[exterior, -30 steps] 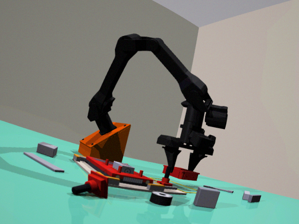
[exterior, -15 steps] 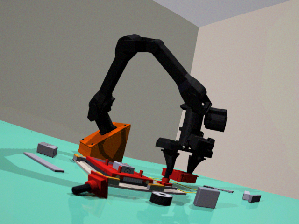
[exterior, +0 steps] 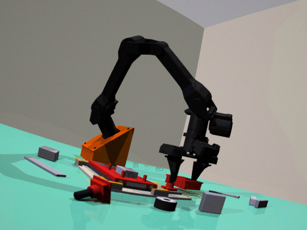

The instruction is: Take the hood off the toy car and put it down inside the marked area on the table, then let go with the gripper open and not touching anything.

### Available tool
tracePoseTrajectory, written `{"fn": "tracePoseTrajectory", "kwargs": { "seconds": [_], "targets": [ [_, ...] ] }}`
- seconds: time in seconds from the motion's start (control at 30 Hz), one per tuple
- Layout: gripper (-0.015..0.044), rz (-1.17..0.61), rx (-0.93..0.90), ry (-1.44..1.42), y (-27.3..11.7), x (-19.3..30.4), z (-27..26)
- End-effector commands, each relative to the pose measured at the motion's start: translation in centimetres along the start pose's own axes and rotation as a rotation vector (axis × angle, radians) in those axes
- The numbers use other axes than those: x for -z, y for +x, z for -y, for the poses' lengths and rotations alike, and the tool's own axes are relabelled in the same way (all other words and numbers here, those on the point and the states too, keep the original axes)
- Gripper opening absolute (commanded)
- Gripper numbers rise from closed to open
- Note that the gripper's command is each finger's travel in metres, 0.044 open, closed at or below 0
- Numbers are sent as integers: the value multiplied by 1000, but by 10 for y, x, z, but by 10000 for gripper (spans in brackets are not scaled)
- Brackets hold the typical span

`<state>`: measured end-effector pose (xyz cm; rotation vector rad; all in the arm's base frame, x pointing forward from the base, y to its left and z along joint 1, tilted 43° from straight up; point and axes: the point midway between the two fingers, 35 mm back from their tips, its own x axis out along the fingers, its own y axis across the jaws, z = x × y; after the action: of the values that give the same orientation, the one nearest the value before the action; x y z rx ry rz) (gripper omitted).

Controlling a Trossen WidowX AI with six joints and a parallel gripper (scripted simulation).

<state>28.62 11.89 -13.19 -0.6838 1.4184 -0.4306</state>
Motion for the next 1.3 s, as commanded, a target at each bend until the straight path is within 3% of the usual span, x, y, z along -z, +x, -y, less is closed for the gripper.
{"fn": "tracePoseTrajectory", "kwargs": {
  "seconds": [0.0, 0.8, 1.27],
  "targets": [
    [0, 4, 3, -5, 2, -1, 0],
    [0, 4, 3, -5, 14, 0, 1],
    [368, 0, 1, 0, 12, 0, 0]
  ]
}}
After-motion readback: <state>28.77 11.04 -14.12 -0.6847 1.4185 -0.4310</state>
